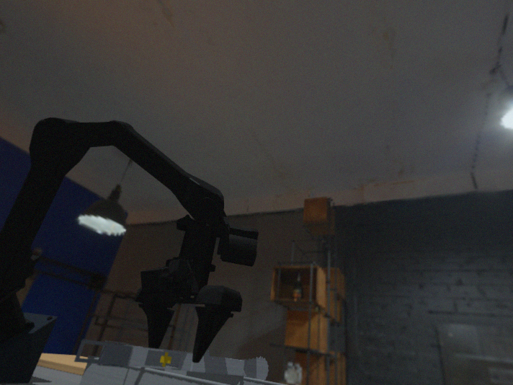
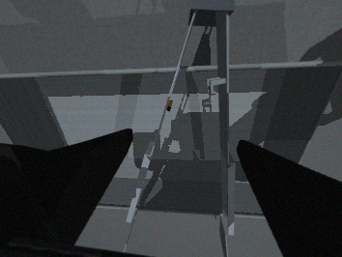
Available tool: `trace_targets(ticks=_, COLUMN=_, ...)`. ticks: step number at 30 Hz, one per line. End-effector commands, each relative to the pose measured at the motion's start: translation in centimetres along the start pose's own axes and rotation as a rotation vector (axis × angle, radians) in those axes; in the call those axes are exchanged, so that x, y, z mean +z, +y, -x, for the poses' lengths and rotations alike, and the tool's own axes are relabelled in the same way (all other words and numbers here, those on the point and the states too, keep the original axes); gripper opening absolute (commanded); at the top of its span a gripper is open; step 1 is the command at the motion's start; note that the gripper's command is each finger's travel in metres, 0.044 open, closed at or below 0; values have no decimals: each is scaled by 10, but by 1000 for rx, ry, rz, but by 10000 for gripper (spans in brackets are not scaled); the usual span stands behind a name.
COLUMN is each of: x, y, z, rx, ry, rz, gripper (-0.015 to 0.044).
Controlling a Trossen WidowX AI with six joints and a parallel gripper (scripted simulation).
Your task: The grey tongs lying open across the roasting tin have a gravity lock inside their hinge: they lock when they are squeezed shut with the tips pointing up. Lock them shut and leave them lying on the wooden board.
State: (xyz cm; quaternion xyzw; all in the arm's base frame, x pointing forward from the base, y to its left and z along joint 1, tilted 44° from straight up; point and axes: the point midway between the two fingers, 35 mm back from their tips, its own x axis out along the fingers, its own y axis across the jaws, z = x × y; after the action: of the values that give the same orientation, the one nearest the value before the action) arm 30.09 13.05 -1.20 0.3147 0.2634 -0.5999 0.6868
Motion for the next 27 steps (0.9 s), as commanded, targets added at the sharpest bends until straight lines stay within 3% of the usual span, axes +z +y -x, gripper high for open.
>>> trace_targets(ticks=1, x=0, y=-1, z=-9, rx=-3, ry=-8, rz=8, gripper=440)
trace_targets(ticks=25, x=3, y=-5, z=-44, rx=-3, ry=-12, rz=7, gripper=440)
trace_targets(ticks=27, x=3, y=-4, z=-40, rx=-1, ry=-6, rz=-1, gripper=387)
